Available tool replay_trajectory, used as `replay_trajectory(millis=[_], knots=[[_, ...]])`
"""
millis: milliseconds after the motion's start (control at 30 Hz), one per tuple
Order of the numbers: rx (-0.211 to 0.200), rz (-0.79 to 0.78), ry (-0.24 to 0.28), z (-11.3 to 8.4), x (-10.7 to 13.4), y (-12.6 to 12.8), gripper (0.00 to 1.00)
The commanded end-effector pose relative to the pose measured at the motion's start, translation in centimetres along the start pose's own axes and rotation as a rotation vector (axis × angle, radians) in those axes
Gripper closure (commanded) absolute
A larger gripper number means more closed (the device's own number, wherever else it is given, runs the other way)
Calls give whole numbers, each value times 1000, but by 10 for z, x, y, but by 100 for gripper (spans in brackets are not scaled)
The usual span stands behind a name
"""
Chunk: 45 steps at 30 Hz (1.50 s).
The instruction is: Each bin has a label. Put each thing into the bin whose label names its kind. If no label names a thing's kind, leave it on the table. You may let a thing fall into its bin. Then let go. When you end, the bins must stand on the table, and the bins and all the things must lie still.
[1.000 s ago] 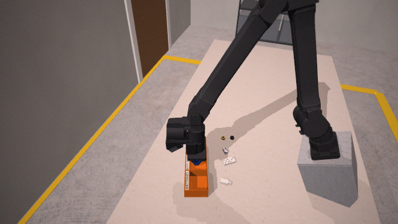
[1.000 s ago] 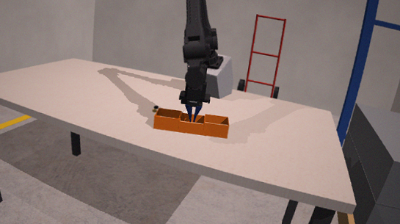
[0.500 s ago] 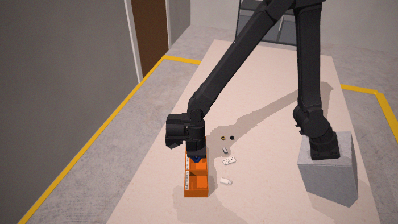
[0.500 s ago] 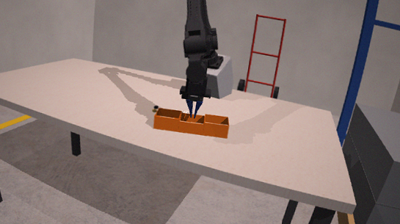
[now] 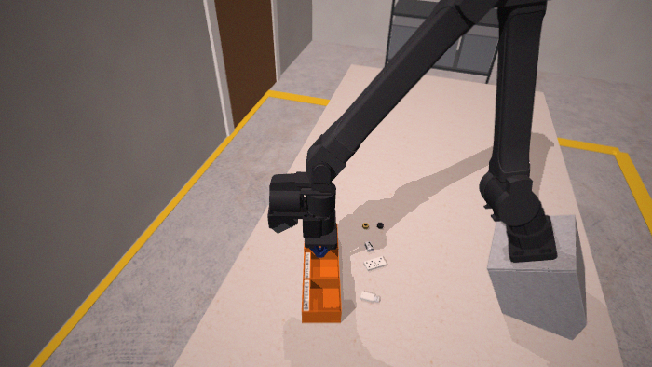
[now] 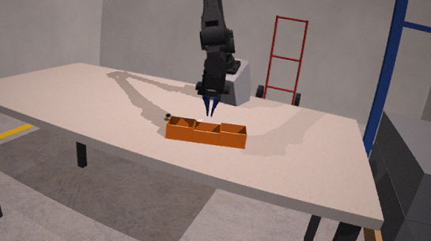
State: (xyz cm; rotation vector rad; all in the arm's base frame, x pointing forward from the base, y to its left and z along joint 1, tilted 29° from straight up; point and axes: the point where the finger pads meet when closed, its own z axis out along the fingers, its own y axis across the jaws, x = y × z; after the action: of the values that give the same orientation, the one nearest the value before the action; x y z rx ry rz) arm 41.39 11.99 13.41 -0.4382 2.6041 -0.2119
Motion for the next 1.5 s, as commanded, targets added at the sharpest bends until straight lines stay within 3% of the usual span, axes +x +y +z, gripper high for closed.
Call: replay_trajectory(millis=[0,500,800,833,967,1467], knots=[[-12,2,-21,-4,-11,23,91],[-19,8,-39,-11,-18,90,91],[-12,40,-57,-14,-24,77,91],[-18,13,-38,-3,-15,87,91],[-7,1,-6,17,1,79,91],[-7,2,-9,51,-1,79,91]])
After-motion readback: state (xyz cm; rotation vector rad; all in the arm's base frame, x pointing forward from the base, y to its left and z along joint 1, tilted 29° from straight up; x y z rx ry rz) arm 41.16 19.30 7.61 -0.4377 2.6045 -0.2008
